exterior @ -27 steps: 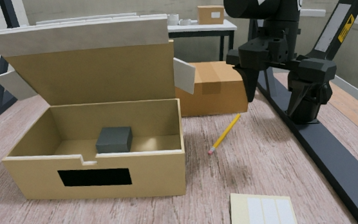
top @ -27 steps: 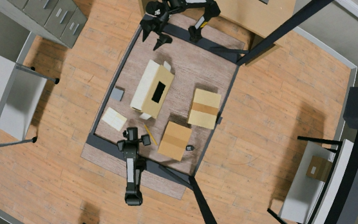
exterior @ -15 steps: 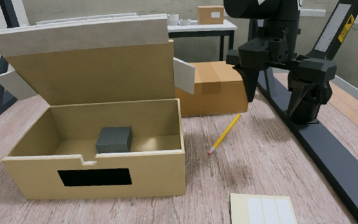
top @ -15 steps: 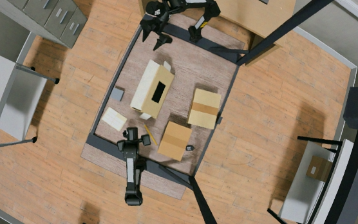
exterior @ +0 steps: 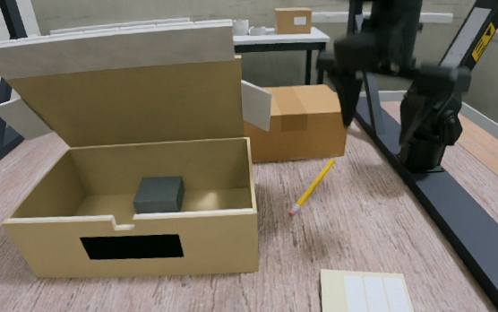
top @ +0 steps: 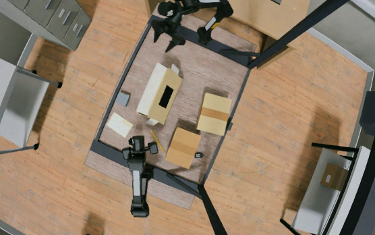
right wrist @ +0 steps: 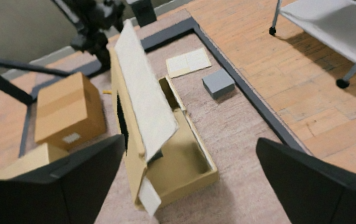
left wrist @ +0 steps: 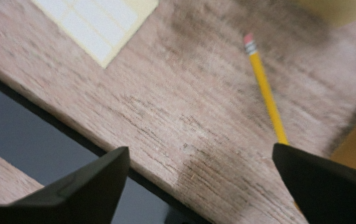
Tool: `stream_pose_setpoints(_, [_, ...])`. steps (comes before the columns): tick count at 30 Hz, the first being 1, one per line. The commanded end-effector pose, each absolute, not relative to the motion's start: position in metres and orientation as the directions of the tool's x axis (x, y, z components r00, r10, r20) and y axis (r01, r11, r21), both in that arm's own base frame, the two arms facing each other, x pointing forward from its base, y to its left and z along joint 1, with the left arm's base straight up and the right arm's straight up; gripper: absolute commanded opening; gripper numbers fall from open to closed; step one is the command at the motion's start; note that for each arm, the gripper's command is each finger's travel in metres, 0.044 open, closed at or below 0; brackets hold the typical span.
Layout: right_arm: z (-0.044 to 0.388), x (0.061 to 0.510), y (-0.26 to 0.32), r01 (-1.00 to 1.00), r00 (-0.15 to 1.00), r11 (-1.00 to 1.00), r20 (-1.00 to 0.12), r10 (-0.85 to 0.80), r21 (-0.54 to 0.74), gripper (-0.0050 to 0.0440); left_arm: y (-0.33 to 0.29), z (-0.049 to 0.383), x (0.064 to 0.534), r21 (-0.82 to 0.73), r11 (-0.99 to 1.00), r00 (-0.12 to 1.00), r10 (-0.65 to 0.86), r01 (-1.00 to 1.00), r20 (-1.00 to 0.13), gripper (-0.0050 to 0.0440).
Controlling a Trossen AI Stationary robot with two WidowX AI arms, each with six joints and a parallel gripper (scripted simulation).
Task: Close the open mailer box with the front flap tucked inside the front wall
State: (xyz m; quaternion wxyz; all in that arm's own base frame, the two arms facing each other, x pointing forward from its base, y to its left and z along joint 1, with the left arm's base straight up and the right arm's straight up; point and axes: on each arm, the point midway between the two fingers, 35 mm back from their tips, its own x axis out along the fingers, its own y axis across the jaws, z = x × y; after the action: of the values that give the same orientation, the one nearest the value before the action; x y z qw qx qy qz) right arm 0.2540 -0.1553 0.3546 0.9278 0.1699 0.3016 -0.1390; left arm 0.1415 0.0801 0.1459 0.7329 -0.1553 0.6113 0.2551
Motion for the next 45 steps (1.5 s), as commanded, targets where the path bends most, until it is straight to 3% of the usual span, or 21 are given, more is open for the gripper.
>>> stream_pose_setpoints(1, [0.378, 0.224, -0.115, 0.324, 0.799, 0.936, -0.569, -0.195, 0.134, 0.0400, 0.074, 0.199, 0.152, 0.046, 0.850, 0.289, 0.228, -0.524, -0.930, 0.0400])
stream_pose_setpoints(5, [0.388, 0.198, -0.084, 0.304, 0.798, 0.951, -0.559, -0.223, 0.055, 0.0400, 0.065, 0.258, 0.157, 0.020, 0.884, 0.460, 0.262, -0.467, -0.848, 0.0400])
stream_pose_setpoints(8, [0.391, 0.193, -0.079, 0.302, 0.800, 0.952, -0.554, -0.229, 0.043, 0.0400, 0.063, 0.272, 0.160, 0.017, 0.893, 0.496, 0.266, -0.451, -0.827, 0.0400])
stream_pose_setpoints(16, [0.392, 0.177, -0.062, 0.290, 0.795, 0.957, -0.557, -0.241, 0.000, 0.0400, 0.047, 0.378, 0.171, 0.002, 0.948, 0.761, 0.256, -0.318, -0.595, 0.0400])
stream_pose_setpoints(32, [0.389, 0.178, -0.063, 0.287, 0.789, 0.958, -0.566, -0.237, -0.001, 0.0400, 0.045, 0.392, 0.171, -0.003, 0.954, 0.791, 0.248, -0.301, -0.559, 0.0400])
stream_pose_setpoints(39, [0.373, 0.190, -0.068, 0.251, 0.779, 0.967, -0.601, -0.176, 0.042, 0.0232, 0.046, 0.386, 0.172, 0.002, 0.953, 0.783, 0.250, -0.303, -0.569, 0.0400])
stream_pose_setpoints(41, [0.373, 0.190, -0.068, 0.251, 0.779, 0.967, -0.601, -0.176, 0.042, 0.0232, 0.046, 0.386, 0.172, 0.002, 0.953, 0.783, 0.250, -0.303, -0.569, 0.0400])
stream_pose_setpoints(45, [0.348, 0.211, -0.078, 0.186, 0.765, 0.974, -0.641, -0.059, 0.133, 0.0136, 0.046, 0.383, 0.173, 0.003, 0.953, 0.783, 0.251, -0.304, -0.569, 0.0400])
